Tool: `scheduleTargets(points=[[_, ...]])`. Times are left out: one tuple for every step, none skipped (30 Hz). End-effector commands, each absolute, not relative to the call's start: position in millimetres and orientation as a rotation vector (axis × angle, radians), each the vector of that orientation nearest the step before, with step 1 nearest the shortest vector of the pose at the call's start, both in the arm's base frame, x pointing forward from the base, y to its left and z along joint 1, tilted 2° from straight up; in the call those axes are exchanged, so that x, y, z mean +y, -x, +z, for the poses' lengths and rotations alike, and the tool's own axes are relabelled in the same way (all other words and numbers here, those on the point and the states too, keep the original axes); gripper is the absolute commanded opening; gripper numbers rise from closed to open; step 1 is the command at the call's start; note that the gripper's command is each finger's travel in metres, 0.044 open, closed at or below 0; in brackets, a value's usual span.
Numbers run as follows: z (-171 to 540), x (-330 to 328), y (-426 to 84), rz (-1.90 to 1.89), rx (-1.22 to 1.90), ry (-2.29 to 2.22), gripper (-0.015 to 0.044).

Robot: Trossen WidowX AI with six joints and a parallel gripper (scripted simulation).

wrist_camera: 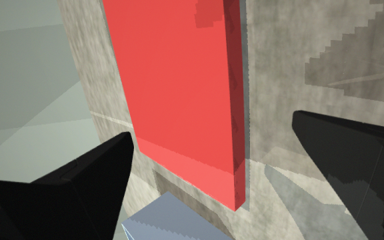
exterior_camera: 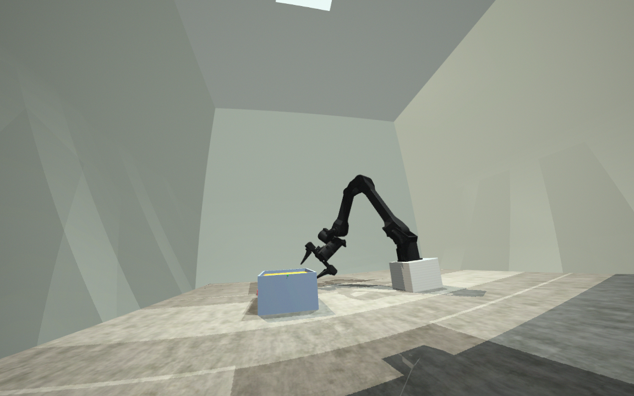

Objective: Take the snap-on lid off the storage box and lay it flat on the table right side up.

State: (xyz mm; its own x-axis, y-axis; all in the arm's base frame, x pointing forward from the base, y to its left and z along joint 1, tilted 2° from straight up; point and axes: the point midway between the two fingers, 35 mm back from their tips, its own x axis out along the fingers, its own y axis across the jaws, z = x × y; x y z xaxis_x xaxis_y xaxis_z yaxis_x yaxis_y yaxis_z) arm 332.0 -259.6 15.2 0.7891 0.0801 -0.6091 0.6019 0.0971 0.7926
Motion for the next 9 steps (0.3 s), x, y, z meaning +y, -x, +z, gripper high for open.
scheduleTargets(points=[[16.3, -260.2, -322.5, -0.416, 0.591, -1.438, 0.0440], [16.1, -260.4, -320.5, -0.416, 0.591, -1.438, 0.0440], [16.0, -260.7, -318.5, -0.416, 0.591, -1.438, 0.0440], [15.9, -261.0, -316.5, -0.416, 0.591, -1.438, 0.0440], [15.7, -261.2, -314.5, -0.416, 0.591, -1.438, 0.0440], [15.6, -261.5, -312.4, -0.417, 0.591, -1.438, 0.0440], [15.4, -261.8, -310.4, -0.417, 0.591, -1.438, 0.0440], [15.3, -262.0, -308.4, -0.417, 0.592, -1.438, 0.0440], [15.2, -262.3, -306.4, -0.417, 0.592, -1.437, 0.0440]])
